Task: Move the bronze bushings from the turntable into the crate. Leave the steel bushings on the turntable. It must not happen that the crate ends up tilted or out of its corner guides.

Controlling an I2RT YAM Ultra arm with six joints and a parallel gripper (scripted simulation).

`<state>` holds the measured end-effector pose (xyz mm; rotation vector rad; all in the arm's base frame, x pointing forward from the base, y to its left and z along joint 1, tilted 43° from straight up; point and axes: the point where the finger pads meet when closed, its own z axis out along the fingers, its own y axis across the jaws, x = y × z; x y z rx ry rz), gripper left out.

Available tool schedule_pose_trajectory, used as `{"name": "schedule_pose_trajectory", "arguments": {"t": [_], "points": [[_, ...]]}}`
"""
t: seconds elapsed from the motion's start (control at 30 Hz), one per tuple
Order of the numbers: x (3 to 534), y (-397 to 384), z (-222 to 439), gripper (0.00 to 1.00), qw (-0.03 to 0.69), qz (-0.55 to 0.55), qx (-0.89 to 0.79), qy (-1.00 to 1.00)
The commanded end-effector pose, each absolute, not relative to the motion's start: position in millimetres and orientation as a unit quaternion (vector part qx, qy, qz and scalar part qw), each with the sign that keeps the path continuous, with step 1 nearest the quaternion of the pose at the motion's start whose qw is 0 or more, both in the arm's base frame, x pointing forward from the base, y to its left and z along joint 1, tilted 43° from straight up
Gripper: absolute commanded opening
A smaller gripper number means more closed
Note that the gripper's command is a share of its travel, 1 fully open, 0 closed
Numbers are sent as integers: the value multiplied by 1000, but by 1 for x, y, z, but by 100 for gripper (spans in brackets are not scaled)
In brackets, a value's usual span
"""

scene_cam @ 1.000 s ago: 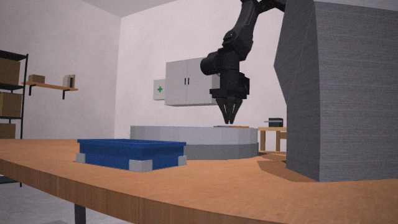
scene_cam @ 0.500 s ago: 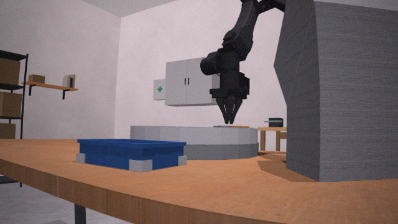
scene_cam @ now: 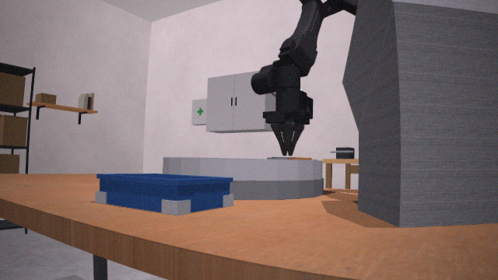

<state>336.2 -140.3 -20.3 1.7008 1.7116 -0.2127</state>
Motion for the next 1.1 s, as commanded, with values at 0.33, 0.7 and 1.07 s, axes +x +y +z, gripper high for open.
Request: {"name": "schedule_pose_trajectory", "arguments": {"t": [0.33, 0.7, 1.07], "points": [[338, -139, -18, 13, 357, -86, 651, 665], [338, -139, -18, 13, 357, -86, 651, 665], [340, -142, -11, 13, 361, -84, 653, 661]]}}
